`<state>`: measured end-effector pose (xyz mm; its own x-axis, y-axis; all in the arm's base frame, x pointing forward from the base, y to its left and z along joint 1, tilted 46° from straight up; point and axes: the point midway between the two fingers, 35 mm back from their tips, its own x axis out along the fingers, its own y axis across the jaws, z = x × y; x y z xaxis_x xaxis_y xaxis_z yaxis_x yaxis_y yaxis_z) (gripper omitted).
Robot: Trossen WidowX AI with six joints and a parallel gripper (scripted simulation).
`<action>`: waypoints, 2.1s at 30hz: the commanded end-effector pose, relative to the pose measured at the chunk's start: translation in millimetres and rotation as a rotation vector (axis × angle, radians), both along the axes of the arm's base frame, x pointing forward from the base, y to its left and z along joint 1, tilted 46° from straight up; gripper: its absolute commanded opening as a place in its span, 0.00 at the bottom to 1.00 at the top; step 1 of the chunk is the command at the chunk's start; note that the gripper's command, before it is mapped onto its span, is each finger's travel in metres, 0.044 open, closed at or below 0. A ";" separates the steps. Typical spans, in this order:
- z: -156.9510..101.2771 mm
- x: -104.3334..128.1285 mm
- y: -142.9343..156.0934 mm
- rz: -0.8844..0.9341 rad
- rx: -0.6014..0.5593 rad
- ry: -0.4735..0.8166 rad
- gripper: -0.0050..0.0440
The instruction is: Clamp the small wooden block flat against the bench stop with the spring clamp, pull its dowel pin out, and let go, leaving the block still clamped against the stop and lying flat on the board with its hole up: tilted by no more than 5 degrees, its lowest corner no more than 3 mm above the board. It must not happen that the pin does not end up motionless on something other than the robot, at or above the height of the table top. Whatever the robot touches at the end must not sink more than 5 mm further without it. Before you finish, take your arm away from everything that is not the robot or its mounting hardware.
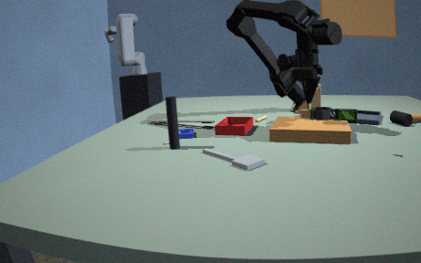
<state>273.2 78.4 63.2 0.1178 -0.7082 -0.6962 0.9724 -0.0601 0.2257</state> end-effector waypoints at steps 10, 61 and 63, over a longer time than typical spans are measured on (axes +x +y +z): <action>0.7 0.3 0.7 0.256 -0.043 0.261 0.10; 1.7 0.1 1.6 0.323 -0.054 0.329 0.10; 1.8 0.1 1.7 0.282 -0.047 0.287 0.10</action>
